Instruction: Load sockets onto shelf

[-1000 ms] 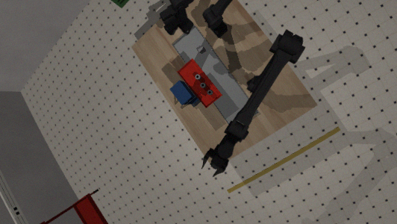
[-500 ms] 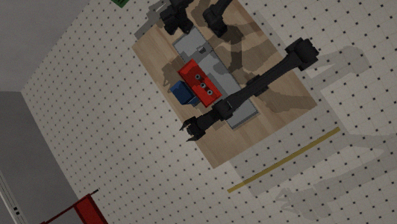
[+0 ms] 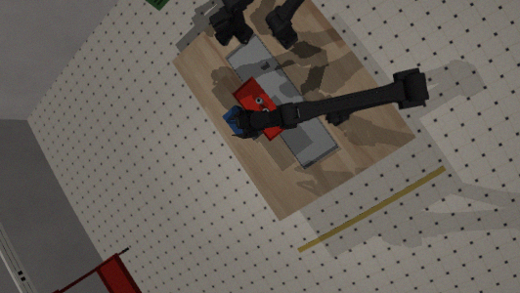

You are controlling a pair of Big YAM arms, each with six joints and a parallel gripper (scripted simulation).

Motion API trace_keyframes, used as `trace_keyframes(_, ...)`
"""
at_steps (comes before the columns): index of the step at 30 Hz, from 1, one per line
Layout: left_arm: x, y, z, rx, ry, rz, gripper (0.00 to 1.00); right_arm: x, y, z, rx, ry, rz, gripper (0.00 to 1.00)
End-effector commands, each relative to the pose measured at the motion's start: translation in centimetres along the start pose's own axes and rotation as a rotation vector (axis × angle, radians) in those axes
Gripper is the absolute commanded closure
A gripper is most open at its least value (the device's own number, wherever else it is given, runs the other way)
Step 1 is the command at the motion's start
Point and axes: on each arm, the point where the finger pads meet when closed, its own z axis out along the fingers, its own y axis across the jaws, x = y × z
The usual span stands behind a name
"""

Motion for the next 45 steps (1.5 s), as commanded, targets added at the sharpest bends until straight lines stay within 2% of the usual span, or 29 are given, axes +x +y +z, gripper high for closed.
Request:
trace_keyframes(1, 1.0, -7.3, -1.3, 0.144, 0.018, 0.030, 0.35, -3.2, -0.2, -3.5, 0.022, -0.098, -0.011, 0.64)
trace_keyframes(12, 5.8, -19.6, -6.4, 0.457, 0.080, 0.137, 0.35, -3.2, -0.2, -3.5, 0.022, -0.098, -0.011, 0.64)
trace_keyframes(14, 5.8, -19.6, -6.4, 0.457, 0.080, 0.137, 0.35, -3.2, -0.2, -3.5, 0.022, -0.098, -0.011, 0.64)
trace_keyframes(17, 8.0, -23.4, -9.2, 0.571, 0.107, 0.182, 0.35, -3.2, -0.2, -3.5, 0.022, -0.098, -0.011, 0.64)
trace_keyframes(24, 11.6, -28.4, -14.3, 0.749, 0.144, 0.260, 0.35, -4.7, 1.9, -3.0, 0.008, -0.104, 0.084, 0.64)
trace_keyframes(29, 12.4, -30.2, -16.7, 0.825, 0.147, 0.290, 0.35, -6.6, 4.7, -2.3, -0.001, -0.105, 0.101, 0.64)
trace_keyframes(32, 12.3, -30.5, -17.0, 0.834, 0.146, 0.292, 0.35, -7.1, 5.4, -2.2, -0.002, -0.106, 0.104, 0.64)
trace_keyframes(45, 11.9, -30.8, -17.2, 0.842, 0.141, 0.292, 0.35, -13.6, 15.0, 0.3, -0.003, -0.106, 0.129, 0.64)
